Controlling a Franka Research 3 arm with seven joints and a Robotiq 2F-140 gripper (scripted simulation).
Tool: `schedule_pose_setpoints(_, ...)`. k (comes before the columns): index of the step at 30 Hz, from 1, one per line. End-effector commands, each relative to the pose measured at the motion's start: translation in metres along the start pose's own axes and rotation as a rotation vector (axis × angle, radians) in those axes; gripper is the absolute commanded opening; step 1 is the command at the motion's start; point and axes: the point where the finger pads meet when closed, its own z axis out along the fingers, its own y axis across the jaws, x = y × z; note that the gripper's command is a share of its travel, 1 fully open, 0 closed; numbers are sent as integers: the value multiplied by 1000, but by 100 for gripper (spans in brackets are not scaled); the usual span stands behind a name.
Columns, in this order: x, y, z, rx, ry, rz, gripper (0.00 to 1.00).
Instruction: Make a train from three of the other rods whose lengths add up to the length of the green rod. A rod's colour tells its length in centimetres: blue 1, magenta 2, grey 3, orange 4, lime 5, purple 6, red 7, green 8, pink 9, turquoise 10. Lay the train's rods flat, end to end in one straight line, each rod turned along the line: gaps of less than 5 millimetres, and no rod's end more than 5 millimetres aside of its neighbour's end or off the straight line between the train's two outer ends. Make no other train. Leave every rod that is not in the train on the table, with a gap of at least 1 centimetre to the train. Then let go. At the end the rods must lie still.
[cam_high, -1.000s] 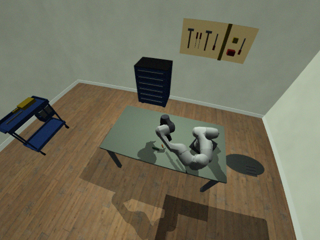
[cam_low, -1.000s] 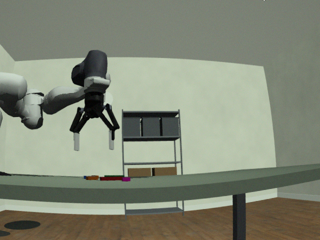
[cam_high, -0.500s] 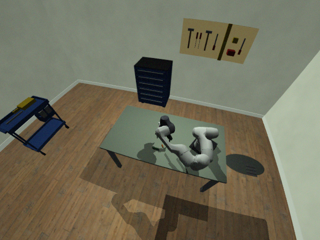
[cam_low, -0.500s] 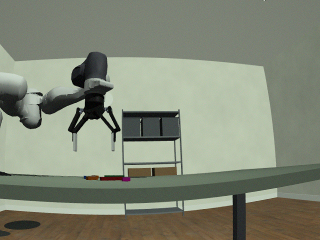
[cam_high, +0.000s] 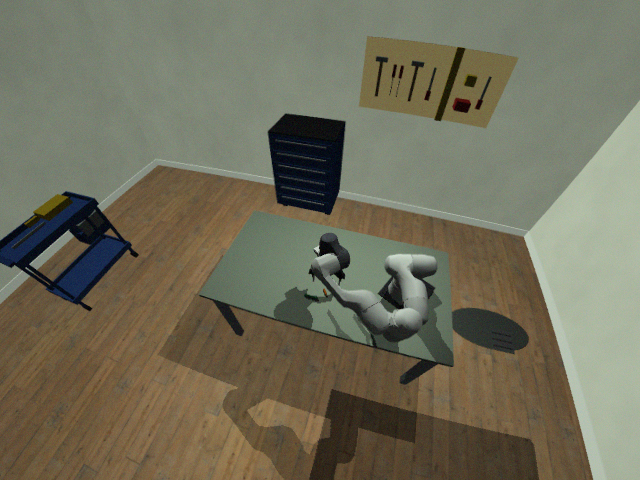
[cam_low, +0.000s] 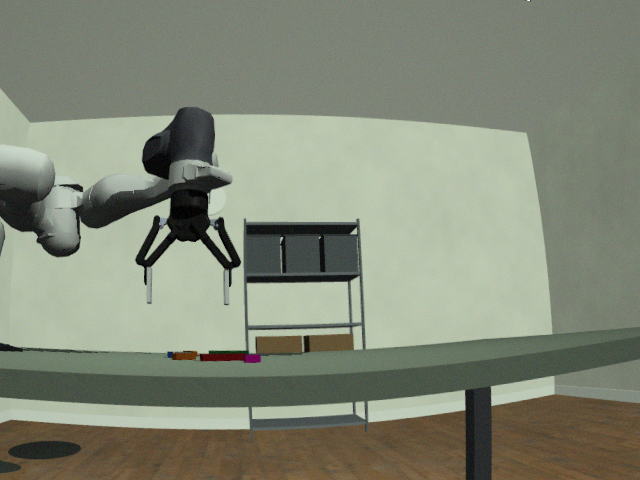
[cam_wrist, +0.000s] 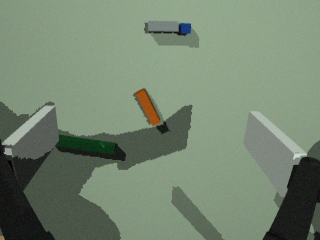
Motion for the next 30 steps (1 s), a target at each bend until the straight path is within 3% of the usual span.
schedule_pose_setpoints(1,-3,-2,1,5,-3,-167,100)
schedule_pose_setpoints(22,-17,-2,4,6,-2,-485,100)
schedule_pose_setpoints(23,-17,-2,4,6,-2,-485,15)
schedule_pose_setpoints(30,-17,-2,4,6,-2,-485,15)
